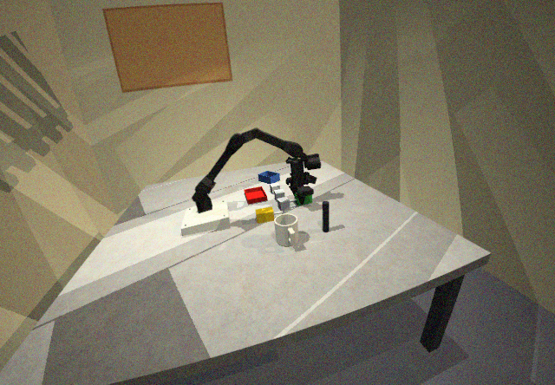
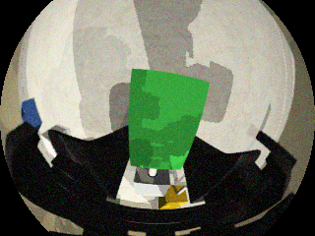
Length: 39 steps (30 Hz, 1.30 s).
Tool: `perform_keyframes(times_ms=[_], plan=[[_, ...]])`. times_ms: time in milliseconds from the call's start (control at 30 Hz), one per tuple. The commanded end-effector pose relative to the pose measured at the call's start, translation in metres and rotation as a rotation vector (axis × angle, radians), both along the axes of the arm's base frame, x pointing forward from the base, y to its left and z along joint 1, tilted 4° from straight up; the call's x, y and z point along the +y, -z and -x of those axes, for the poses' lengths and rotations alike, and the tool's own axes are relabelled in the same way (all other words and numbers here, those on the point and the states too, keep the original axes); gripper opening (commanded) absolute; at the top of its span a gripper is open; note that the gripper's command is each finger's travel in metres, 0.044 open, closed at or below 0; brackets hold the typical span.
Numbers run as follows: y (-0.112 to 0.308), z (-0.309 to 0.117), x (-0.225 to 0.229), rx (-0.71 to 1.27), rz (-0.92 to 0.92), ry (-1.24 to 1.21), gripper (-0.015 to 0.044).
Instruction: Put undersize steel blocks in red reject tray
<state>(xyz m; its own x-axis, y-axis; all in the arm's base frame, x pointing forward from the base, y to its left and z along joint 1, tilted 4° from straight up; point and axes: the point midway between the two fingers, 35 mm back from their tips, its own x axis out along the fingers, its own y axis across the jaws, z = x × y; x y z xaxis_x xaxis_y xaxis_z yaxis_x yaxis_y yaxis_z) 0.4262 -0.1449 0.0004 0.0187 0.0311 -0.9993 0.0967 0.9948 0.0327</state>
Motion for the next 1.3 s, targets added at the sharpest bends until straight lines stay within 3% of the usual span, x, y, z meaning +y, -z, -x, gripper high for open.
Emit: perform_keyframes(times_ms=[0, 1267], plan=[[-0.004, -0.005, -0.001, -0.012, 0.003, -0.003, 0.0000], [-0.003, -0.015, -0.002, -0.014, 0.003, -0.003, 0.0000]])
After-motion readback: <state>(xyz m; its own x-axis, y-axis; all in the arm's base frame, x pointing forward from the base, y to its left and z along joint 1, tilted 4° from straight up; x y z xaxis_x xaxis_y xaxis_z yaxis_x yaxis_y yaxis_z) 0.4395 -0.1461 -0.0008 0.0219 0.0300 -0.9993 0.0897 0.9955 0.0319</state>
